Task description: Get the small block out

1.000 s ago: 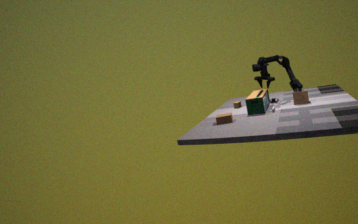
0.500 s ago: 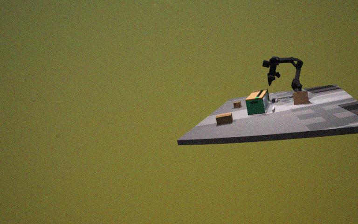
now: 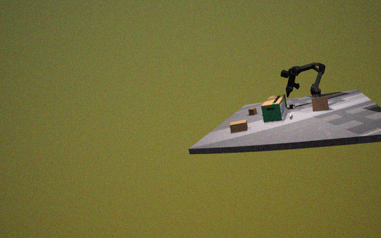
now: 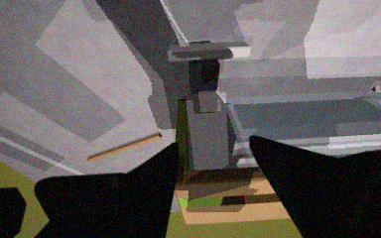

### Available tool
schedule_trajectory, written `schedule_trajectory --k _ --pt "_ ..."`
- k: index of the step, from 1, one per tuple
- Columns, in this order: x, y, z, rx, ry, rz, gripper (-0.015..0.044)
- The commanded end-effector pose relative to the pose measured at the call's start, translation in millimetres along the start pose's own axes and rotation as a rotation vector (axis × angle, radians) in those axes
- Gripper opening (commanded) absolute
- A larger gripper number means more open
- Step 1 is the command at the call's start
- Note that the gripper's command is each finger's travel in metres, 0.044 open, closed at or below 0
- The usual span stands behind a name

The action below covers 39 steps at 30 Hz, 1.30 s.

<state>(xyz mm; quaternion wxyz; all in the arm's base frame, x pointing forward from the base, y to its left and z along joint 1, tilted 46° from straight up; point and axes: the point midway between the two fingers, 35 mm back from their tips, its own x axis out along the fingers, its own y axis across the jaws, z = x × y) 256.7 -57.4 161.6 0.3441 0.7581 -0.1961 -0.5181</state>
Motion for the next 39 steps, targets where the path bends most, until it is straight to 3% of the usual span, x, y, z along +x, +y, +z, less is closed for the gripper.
schedule_trajectory --k 1,39 --pt "35 2 23 0.045 0.003 0.016 0.0285" --pt "82 1 42 0.046 0.002 0.015 0.0285"
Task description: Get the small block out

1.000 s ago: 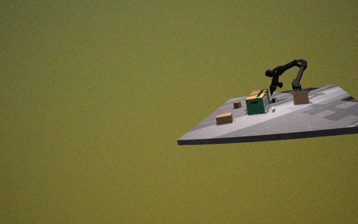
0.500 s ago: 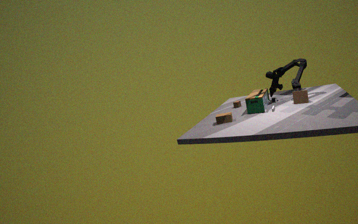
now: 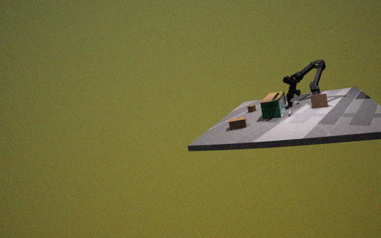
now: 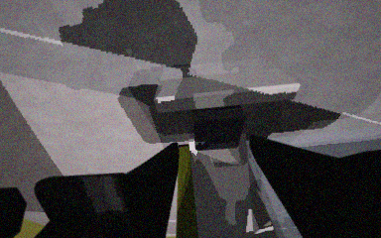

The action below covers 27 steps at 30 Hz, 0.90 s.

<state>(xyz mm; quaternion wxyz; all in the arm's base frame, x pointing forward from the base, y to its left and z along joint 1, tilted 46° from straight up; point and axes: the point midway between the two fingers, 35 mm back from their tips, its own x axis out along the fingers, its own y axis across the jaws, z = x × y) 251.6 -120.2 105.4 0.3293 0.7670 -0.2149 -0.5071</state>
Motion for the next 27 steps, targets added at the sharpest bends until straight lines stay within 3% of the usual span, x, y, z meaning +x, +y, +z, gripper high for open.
schedule_trajectory --k 1,8,16,19,21,27 --pt "8 -1 6 -0.007 -0.005 -0.002 0.0285" --pt "15 -1 10 -0.008 -0.003 0.001 0.0285" --pt "15 -1 10 -0.008 -0.003 0.001 0.0075" --pt "15 -1 10 -0.008 -0.003 0.001 0.0055" --pt "12 -1 9 -0.007 -0.004 0.000 0.0003" --pt "-10 -2 -4 -0.003 -0.006 -0.005 0.0000"
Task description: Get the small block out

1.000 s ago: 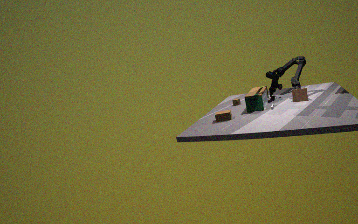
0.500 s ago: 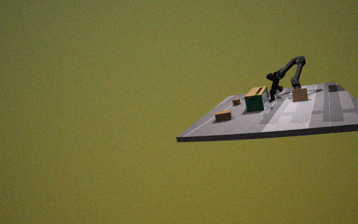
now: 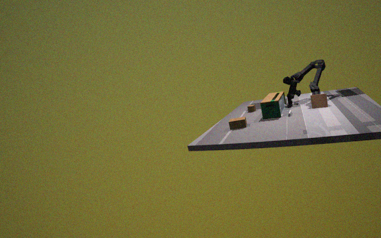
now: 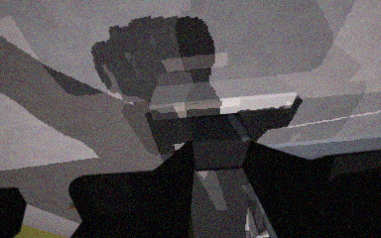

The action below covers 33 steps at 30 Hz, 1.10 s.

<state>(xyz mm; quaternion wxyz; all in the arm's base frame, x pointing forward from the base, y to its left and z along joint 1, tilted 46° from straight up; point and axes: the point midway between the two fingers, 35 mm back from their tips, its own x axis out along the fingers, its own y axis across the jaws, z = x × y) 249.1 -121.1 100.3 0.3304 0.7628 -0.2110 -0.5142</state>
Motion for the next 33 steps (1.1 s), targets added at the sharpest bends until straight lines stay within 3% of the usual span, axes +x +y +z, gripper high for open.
schedule_trajectory --k 1,13,33 --pt "-17 1 -10 0.009 0.006 0.003 0.0000" --pt "-46 2 -20 -0.019 0.010 0.008 0.0000" --pt "-57 -9 -21 -0.854 -0.028 -0.001 0.0000"
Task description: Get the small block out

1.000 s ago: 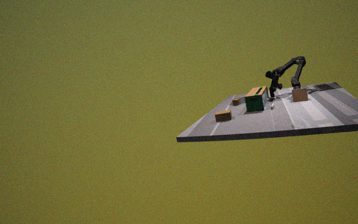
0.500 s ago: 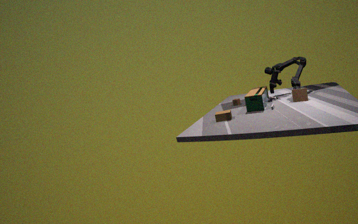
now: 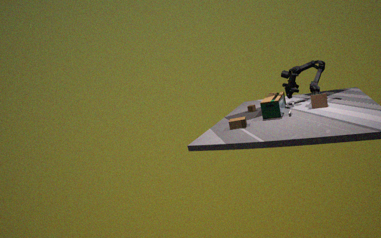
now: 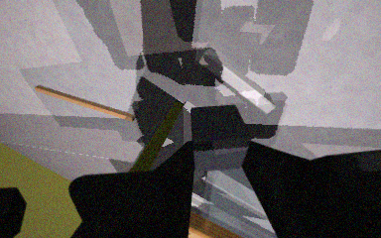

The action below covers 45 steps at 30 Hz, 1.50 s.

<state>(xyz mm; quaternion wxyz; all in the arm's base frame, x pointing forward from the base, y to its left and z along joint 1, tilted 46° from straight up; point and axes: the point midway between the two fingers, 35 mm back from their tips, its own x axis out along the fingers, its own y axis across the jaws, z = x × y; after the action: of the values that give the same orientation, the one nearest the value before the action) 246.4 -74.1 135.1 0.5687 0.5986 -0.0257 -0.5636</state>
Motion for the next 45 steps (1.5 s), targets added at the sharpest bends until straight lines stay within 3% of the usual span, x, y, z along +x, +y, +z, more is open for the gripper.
schedule_trajectory --k 1,45 --pt "-3 -1 -2 -0.198 -0.008 -0.002 0.0000" --pt "-32 -11 -13 -2.061 -0.066 -0.066 0.0000"
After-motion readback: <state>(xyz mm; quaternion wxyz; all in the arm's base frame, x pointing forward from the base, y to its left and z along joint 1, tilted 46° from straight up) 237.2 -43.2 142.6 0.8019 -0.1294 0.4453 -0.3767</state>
